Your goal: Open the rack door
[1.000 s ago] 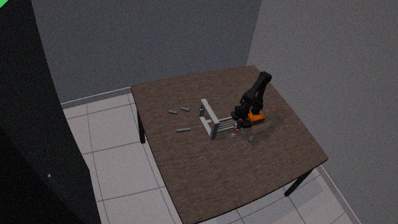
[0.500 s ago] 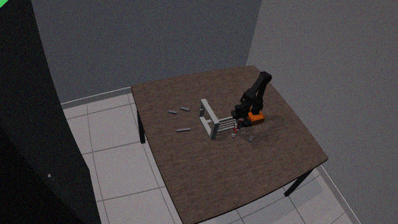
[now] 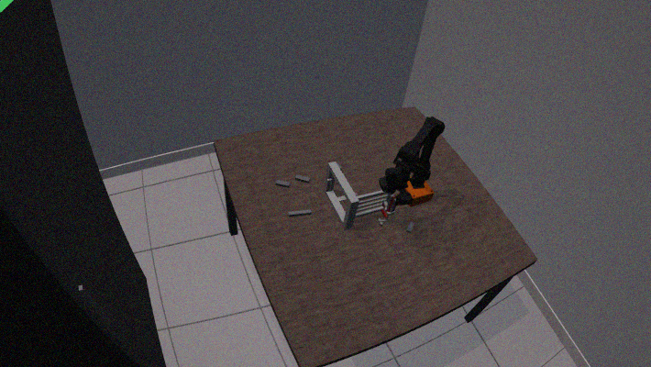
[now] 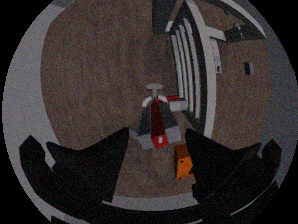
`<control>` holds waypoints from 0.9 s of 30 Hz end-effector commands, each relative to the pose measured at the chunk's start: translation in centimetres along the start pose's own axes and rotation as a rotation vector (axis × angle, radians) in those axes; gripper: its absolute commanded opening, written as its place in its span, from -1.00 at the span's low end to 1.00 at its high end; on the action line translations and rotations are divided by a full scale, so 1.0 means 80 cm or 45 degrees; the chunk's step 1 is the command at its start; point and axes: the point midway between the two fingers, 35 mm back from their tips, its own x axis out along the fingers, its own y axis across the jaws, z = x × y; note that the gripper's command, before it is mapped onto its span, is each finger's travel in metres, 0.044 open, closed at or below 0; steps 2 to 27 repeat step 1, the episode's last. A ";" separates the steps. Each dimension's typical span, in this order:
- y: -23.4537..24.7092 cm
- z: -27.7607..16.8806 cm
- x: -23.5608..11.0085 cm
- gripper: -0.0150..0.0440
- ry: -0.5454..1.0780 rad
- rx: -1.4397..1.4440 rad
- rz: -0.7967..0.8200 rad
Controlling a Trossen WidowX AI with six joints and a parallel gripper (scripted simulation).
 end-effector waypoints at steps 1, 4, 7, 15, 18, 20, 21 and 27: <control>0.000 0.001 -0.009 0.50 -0.007 0.006 0.001; 0.000 0.001 -0.009 0.50 -0.007 0.006 0.001; 0.000 0.001 -0.009 0.50 -0.007 0.006 0.001; 0.000 0.001 -0.009 0.50 -0.007 0.006 0.001; 0.000 0.001 -0.009 0.50 -0.007 0.006 0.001; 0.000 0.001 -0.009 0.50 -0.007 0.006 0.001; 0.000 0.001 -0.009 0.50 -0.007 0.006 0.001; 0.000 0.001 -0.009 0.50 -0.007 0.006 0.001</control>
